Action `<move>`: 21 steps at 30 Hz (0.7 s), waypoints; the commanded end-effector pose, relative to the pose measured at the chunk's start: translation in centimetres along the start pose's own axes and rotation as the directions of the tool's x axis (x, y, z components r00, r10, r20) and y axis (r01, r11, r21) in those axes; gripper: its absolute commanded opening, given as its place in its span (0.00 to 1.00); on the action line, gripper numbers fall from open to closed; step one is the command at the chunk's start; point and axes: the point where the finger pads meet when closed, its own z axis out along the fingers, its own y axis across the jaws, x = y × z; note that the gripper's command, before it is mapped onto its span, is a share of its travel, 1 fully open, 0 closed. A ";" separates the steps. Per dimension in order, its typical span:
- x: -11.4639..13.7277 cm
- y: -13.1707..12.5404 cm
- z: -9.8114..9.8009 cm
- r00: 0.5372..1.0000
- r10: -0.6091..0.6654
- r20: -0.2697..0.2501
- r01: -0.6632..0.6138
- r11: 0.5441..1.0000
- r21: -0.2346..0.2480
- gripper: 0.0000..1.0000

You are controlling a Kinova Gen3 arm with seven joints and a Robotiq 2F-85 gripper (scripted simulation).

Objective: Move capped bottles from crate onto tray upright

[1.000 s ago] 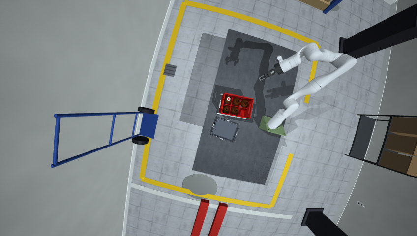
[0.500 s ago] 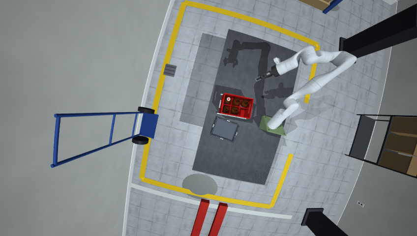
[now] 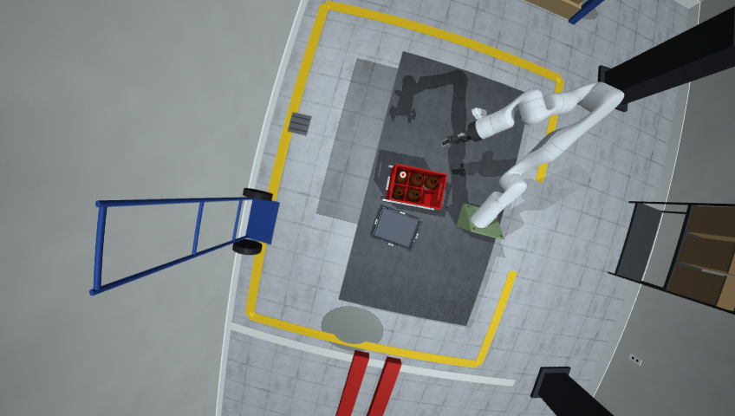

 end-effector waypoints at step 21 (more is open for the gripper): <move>-2.1 -1.3 6.1 0.987 0.145 -0.071 -0.156 0.969 -0.190 1.00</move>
